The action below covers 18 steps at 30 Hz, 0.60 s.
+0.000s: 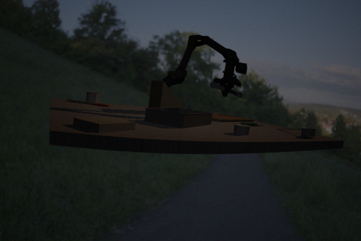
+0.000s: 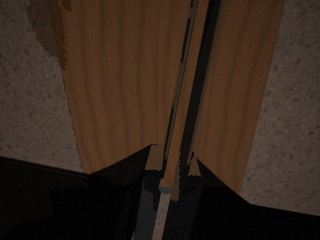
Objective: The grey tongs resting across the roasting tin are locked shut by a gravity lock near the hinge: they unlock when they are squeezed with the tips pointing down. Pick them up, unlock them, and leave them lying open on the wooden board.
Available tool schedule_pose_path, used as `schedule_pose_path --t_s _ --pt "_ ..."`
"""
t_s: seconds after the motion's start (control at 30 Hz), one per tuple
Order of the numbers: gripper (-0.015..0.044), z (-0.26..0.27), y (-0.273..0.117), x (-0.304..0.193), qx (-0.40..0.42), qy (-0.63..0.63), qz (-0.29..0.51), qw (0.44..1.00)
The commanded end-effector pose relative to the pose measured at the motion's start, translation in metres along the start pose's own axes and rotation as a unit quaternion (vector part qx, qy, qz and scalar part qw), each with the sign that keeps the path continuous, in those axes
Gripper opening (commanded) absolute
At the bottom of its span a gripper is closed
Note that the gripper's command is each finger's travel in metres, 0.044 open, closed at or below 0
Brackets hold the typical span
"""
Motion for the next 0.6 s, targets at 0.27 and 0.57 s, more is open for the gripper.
schedule_pose_path --t_s 0.27,0.57 --pt "-0.0150 0.043 -0.016 0.001 -0.006 -0.045 -0.034 0.998" --pt "-0.0150 0.063 -0.026 -0.001 -0.003 -0.067 -0.056 0.996"
Point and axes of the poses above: the point midway between the two fingers, 35 mm back from their tips, its own y axis out along the fingers, its own z axis across the jaws, x = y × z, the point moved 10 cm from there along -y, back along the fingers, and after that the axes turned 8 degrees about y, right-handed, at the moved point
